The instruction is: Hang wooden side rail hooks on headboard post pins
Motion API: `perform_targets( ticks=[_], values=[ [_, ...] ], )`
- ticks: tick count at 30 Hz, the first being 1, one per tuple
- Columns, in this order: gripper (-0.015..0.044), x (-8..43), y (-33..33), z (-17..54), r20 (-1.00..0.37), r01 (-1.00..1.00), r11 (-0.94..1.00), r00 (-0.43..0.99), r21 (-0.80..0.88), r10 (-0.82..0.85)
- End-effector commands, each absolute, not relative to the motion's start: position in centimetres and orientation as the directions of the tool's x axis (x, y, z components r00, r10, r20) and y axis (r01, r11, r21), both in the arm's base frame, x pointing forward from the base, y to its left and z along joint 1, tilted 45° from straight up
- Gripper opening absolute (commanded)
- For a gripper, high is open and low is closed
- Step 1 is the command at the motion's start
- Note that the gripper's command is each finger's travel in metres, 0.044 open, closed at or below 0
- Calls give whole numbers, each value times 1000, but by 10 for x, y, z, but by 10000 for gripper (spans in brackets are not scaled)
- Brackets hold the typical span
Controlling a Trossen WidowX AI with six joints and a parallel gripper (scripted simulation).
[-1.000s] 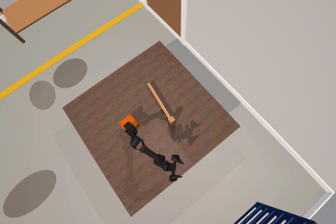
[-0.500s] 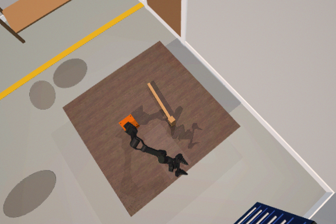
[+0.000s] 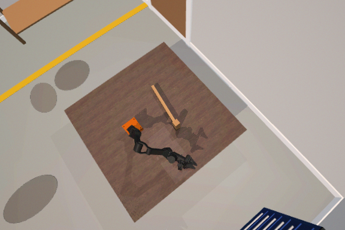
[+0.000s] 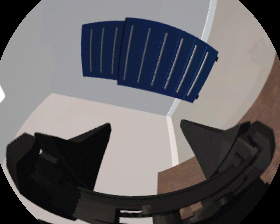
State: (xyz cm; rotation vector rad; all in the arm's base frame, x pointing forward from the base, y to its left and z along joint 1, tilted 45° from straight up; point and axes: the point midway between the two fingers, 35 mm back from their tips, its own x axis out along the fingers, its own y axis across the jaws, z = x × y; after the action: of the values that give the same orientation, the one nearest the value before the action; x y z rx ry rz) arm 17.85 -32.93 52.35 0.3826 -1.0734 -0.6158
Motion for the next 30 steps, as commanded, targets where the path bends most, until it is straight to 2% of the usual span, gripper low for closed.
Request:
perform_targets(
  ticks=[1,6,14,30],
  values=[
    [440,196,-340,490,600,216,684,347,697,-721],
    [440,216,-346,448,473,154,552,364,819,-803],
    [440,238,-347,391,294,105,358,384,928,-875],
    [440,263,-327,291,-23,92,13,378,996,-926]
  ],
)
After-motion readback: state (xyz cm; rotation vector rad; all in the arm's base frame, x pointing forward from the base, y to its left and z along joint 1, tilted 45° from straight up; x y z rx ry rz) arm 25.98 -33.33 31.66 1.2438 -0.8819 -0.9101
